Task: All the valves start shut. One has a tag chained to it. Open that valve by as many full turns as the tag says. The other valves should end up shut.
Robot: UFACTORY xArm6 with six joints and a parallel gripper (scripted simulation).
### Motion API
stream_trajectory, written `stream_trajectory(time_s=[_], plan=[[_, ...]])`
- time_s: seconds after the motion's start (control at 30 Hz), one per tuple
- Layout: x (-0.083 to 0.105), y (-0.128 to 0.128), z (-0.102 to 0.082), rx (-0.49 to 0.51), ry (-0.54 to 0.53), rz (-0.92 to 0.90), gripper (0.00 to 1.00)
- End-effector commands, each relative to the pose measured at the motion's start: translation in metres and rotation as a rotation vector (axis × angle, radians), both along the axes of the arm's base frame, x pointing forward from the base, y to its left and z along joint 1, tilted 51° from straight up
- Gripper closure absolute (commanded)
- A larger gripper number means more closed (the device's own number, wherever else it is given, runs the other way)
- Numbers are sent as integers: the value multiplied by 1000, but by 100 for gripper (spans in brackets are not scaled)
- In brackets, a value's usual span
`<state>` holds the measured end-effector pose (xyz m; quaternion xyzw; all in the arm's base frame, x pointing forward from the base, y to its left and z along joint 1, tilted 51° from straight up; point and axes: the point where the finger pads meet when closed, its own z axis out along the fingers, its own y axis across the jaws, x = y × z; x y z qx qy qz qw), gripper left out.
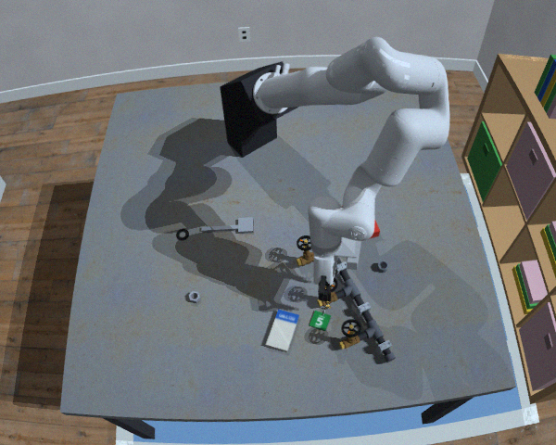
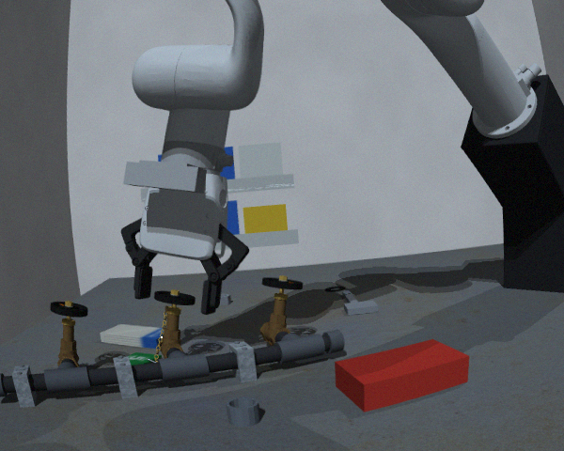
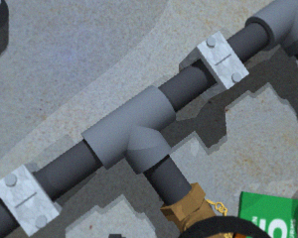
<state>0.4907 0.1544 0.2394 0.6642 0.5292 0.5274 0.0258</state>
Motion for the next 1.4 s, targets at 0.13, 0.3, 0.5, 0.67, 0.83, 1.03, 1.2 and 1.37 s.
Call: stream_trajectory(time_s=[0.13, 0.3, 0.5, 0.67, 0.83, 1.03, 1.2, 1.37], plan=[[0, 0, 1, 227, 171, -136, 0], [0, 0, 1, 445, 325, -271, 0], [0, 0, 1, 666, 465, -411, 0], [0, 0, 1, 817, 557, -505, 0], [0, 0, 1, 1016, 682, -626, 0], [0, 0, 1, 1244, 820, -763, 0], [0, 0, 1, 1434, 936, -874, 0], [0, 0, 1, 1597, 1044, -968, 0]])
